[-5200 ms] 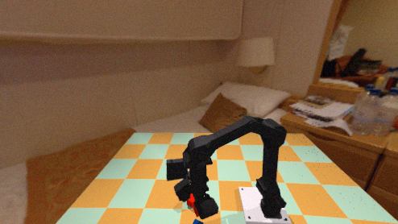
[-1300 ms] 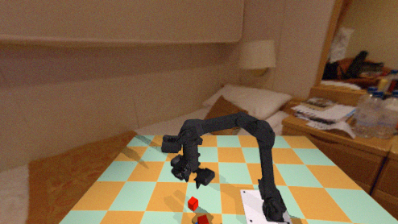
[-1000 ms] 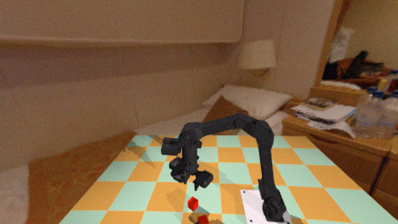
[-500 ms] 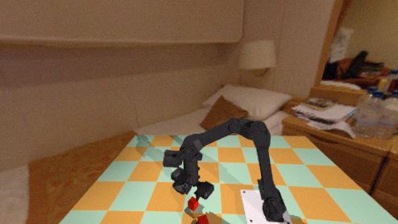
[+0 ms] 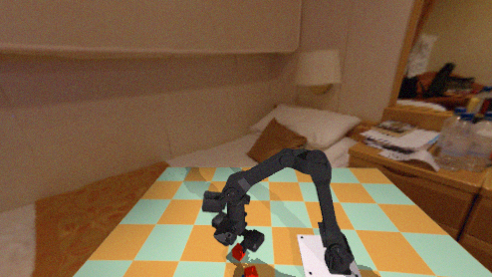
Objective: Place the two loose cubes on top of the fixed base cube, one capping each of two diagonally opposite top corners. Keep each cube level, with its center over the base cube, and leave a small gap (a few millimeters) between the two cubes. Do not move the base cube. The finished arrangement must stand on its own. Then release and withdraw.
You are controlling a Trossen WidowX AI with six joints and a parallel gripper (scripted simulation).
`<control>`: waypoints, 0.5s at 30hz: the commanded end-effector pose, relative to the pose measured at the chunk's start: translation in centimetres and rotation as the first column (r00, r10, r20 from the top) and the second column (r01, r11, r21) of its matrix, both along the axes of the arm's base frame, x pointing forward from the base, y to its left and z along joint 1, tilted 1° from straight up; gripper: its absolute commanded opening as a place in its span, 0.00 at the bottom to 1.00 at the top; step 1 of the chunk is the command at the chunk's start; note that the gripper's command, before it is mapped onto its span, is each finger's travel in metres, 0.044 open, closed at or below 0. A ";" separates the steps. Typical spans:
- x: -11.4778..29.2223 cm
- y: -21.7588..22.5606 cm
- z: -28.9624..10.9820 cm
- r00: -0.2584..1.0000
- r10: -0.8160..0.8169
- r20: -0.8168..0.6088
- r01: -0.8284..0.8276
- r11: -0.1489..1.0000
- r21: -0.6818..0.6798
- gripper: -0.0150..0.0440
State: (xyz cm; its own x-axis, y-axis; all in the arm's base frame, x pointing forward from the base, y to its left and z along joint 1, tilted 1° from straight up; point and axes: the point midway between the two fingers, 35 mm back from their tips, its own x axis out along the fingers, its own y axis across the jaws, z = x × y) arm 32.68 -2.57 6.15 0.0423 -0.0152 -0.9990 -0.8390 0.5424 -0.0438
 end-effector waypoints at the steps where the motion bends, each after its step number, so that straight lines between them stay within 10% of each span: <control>1: -0.2 0.0 -0.8 1.000 0.004 -0.007 -0.004 1.000 -0.001 0.70; 7: -0.2 0.0 -1.5 1.000 0.005 -0.007 -0.005 1.000 -0.001 0.70; 15: -0.2 0.0 -1.5 1.000 0.005 -0.007 -0.005 1.000 -0.001 0.43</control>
State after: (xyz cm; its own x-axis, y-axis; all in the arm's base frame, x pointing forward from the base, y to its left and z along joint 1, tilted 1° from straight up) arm 32.58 -2.58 4.72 0.0382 -0.0149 -0.9992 -0.8393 0.5422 -0.0401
